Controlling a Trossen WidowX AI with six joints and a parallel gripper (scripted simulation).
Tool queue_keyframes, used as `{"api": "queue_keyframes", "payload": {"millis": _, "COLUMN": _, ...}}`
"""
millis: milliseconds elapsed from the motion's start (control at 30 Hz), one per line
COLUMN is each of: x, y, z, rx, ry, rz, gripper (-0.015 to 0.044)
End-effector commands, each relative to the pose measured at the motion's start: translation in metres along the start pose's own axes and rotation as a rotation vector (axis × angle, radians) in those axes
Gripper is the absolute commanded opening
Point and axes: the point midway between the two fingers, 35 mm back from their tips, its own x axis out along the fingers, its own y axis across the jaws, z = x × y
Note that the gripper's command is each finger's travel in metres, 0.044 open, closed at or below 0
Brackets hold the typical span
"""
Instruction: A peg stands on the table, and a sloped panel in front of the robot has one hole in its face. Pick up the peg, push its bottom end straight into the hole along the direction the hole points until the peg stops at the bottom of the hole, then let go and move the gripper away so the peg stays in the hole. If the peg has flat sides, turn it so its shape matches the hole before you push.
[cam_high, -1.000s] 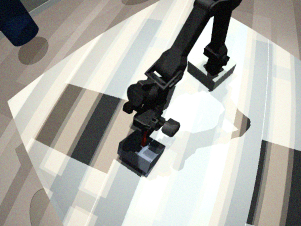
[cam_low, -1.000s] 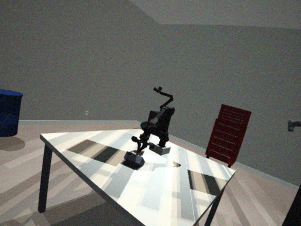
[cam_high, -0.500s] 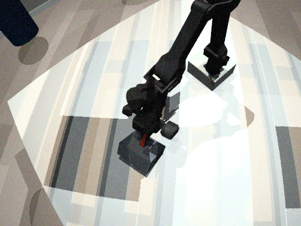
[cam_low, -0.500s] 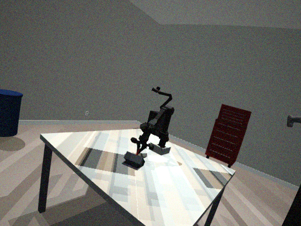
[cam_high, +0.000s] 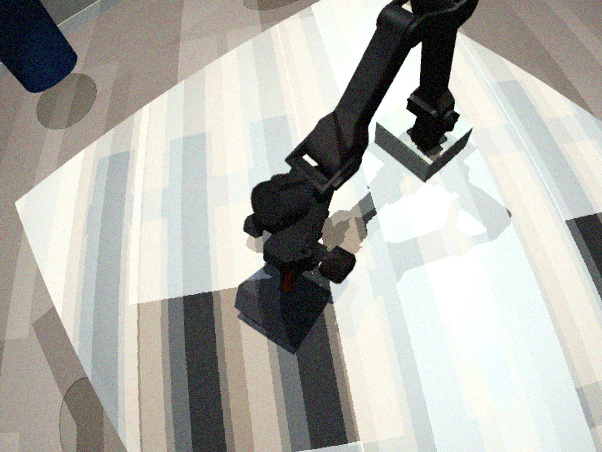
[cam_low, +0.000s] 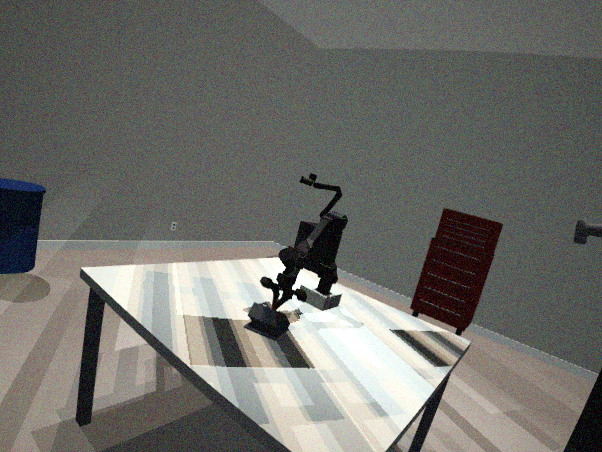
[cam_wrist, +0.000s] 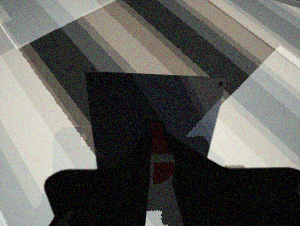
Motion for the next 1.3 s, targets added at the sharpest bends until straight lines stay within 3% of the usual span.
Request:
{"api": "queue_keyframes", "payload": {"millis": 0, "x": 0.002, "y": -0.001, "z": 0.001, "rx": 0.004, "ry": -0.003, "rz": -0.005, "gripper": 0.0}}
{"api": "queue_keyframes", "payload": {"millis": 433, "x": 0.002, "y": 0.0, "z": 0.0, "rx": 0.0, "ry": 0.0, "rz": 0.0, "gripper": 0.0}}
{"api": "queue_keyframes", "payload": {"millis": 1000, "x": -0.001, "y": 0.0, "z": 0.001, "rx": 0.0, "ry": 0.0, "rz": 0.0, "gripper": 0.044}}
{"api": "queue_keyframes", "payload": {"millis": 1267, "x": -0.011, "y": -0.001, "z": 0.002, "rx": 0.001, "ry": 0.0, "rz": -0.002, "gripper": 0.044}}
